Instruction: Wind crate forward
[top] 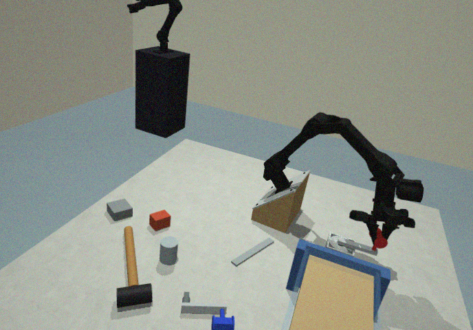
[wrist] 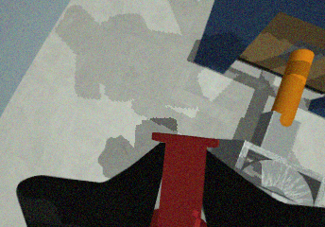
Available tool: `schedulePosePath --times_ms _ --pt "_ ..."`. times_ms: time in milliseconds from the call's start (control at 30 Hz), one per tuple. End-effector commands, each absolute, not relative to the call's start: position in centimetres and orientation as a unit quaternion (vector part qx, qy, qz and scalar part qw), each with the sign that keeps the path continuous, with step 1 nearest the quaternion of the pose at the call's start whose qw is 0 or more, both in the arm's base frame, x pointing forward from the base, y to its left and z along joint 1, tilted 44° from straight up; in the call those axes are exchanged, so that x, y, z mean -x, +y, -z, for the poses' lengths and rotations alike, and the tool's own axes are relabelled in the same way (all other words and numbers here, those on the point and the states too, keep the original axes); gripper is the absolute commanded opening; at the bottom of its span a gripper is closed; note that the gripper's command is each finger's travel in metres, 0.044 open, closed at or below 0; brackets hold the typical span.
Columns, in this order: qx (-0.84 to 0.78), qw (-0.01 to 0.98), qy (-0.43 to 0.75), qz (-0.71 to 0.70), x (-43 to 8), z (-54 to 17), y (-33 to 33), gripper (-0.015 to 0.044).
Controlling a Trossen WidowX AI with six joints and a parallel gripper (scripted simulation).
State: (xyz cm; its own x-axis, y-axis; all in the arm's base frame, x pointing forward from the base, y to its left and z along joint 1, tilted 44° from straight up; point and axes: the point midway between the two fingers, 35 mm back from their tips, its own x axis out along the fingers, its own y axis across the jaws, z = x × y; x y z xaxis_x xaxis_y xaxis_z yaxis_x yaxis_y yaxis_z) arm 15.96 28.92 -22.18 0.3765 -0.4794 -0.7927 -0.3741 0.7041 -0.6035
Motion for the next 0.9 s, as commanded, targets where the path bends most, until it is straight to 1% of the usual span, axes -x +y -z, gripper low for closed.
schedulePosePath --times_ms 0,867 --pt "0.389 0.724 0.568 0.032 -14.0 22.2 28.5 0.0000" --pt "0.390 0.723 0.569 0.032 -10.3 20.9 27.2 0.0000"
